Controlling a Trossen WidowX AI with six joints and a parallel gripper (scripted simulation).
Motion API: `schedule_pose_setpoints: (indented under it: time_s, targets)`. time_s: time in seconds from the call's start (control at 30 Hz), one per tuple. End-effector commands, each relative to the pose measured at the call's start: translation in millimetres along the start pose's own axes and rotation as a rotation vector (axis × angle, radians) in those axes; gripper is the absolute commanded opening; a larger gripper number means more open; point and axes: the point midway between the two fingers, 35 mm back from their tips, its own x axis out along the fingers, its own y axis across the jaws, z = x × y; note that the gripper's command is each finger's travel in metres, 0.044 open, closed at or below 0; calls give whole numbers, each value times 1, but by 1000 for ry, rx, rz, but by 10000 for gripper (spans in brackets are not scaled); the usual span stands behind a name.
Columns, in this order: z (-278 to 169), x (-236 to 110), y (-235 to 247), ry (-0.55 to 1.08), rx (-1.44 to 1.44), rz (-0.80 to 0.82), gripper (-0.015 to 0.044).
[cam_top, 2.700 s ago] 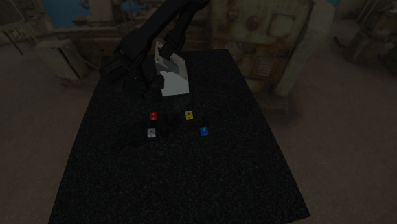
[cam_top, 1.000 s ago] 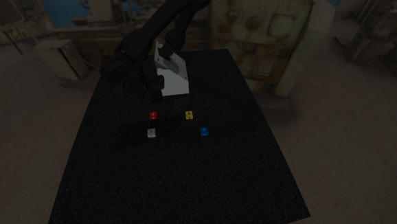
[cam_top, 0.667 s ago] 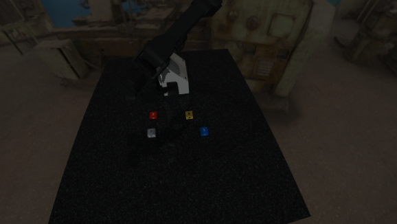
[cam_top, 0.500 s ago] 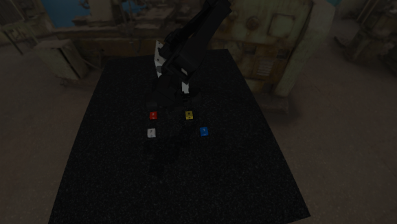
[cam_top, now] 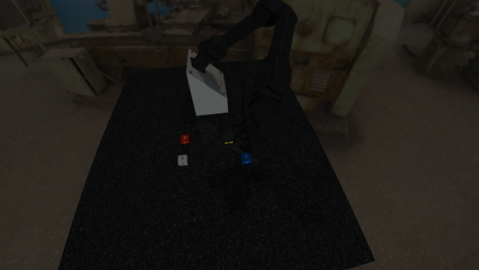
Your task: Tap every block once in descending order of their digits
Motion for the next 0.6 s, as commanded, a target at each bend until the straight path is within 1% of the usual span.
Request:
schedule_pose_setpoints:
  time_s: [0.0, 0.3, 0.57]
  targets:
    - [-13, 55, 0, 38, 15, -2, 20]
    - [-13, 59, 0, 38, 15, -1, 20]
    - [-13, 71, 0, 38, 15, -1, 20]
